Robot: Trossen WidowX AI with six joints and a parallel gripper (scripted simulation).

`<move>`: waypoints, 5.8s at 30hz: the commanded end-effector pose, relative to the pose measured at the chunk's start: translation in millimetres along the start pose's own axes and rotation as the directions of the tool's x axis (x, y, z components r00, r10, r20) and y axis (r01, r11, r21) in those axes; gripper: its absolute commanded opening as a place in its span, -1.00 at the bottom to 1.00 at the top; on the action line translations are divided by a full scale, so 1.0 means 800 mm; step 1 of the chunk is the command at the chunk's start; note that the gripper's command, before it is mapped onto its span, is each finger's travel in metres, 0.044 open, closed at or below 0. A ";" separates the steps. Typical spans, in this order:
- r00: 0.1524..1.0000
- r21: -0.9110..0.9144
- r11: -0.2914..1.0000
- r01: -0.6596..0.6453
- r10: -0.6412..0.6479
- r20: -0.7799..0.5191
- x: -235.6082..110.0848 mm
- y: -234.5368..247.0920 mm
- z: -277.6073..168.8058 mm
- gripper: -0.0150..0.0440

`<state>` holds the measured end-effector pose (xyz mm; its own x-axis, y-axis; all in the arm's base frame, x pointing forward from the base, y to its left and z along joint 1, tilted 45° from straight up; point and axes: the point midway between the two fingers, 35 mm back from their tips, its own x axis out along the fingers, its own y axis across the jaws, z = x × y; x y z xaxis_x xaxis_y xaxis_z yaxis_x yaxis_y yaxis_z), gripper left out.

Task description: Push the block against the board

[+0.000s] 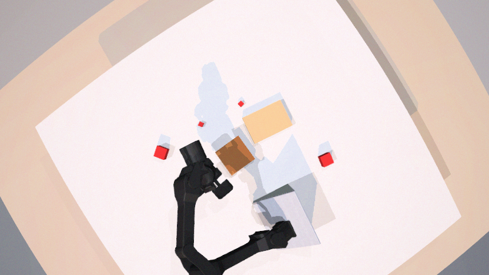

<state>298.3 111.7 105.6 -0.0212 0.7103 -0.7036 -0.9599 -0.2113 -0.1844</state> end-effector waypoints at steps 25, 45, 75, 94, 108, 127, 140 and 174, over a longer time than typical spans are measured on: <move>1.000 0.830 0.558 0.003 0.006 -0.007 -0.002 0.069 -0.045 -0.49; 1.000 0.997 -0.077 0.000 0.006 0.000 0.001 0.118 -0.065 -0.49; 1.000 0.997 -0.082 -0.004 0.004 0.004 0.069 0.108 -0.065 -0.49; 1.000 0.997 -0.081 -0.003 0.004 0.003 0.068 0.084 -0.067 -0.49; 1.000 0.997 -0.081 -0.003 0.003 0.003 0.068 0.066 -0.069 -0.49; 1.000 0.997 -0.080 -0.002 0.002 0.003 0.067 0.043 -0.072 -0.49; 1.000 0.997 -0.081 -0.002 0.003 0.002 0.068 0.063 -0.071 -0.49; 1.000 0.996 -0.087 -0.001 0.005 0.002 0.001 0.098 -0.069 -0.49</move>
<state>238.7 61.6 49.0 -0.0227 0.7141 -0.6997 -0.1930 0.6836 0.7039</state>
